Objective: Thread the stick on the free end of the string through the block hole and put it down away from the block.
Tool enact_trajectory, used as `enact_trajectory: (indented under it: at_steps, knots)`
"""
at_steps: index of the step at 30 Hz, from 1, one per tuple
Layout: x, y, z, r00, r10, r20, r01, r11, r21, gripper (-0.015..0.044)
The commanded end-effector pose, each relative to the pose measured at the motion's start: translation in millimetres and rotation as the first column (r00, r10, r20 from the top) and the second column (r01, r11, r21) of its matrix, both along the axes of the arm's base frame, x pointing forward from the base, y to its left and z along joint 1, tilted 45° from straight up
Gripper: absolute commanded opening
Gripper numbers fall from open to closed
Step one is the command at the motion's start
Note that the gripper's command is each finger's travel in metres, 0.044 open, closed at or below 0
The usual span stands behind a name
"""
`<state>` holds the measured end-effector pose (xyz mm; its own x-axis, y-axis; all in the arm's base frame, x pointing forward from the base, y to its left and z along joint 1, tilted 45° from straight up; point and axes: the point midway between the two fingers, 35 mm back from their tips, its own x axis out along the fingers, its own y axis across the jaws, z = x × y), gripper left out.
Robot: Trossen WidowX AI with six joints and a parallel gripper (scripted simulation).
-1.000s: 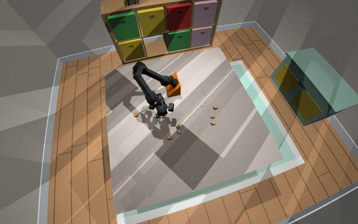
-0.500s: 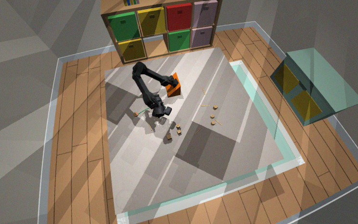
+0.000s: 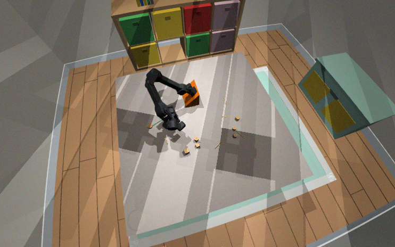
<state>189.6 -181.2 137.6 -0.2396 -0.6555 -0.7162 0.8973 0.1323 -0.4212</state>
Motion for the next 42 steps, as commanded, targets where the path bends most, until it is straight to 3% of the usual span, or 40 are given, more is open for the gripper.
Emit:
enact_trajectory:
  at_steps: [1, 20, 42]
  knots:
    - [-0.3, -4.3, 3.7, 0.995, -0.076, 0.058, 0.077, 0.997, -0.019, 0.0]
    - [-5.0, -20.6, 20.0, 0.879, -0.357, 0.316, 0.393, 0.918, -0.058, 0.0]
    - [-13.2, -38.8, 39.2, 0.58, -0.567, 0.585, 0.704, 0.71, -0.01, 0.0]
